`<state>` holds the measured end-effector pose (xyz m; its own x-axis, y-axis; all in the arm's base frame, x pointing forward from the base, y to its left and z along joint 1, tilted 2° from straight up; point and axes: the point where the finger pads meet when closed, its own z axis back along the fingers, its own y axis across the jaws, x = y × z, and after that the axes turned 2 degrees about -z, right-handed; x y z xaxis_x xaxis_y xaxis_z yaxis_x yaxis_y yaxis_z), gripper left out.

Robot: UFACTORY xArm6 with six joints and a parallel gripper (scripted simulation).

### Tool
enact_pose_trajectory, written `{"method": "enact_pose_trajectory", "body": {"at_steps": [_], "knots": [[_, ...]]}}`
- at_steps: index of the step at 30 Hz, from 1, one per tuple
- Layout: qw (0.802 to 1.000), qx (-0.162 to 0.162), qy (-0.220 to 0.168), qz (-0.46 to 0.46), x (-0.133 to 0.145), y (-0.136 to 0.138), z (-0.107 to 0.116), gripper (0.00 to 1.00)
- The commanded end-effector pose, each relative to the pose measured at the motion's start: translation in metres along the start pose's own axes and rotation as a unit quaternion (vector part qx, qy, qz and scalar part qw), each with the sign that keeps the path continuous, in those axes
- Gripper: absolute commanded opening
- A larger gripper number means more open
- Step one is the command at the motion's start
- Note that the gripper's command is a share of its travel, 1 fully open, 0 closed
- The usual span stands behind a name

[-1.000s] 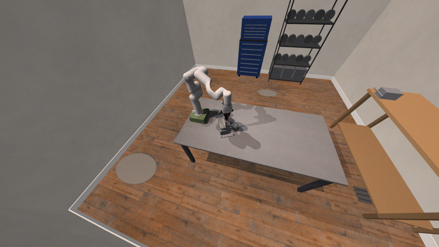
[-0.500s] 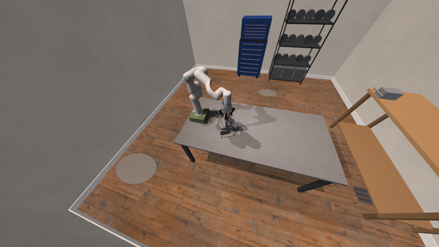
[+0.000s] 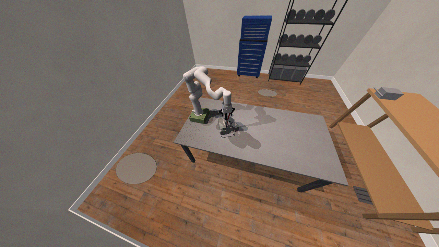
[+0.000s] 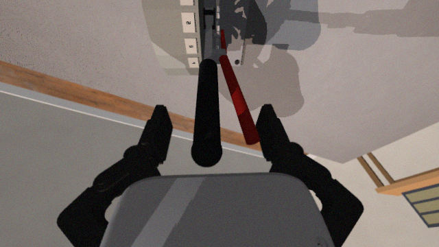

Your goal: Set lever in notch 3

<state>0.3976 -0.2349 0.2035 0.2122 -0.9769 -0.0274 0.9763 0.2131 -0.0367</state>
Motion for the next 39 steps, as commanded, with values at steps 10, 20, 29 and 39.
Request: {"method": "enact_pose_trajectory", "body": {"at_steps": [10,20,29,39], "knots": [[1.000,0.002,-0.002,0.000,0.001,0.001,0.002,0.99],[1.000,0.002,-0.002,0.000,0.001,0.001,0.002,0.99],[1.000,0.002,-0.002,0.000,0.001,0.001,0.012,0.99],[1.000,0.002,-0.002,0.000,0.001,0.001,0.027,0.99]]}}
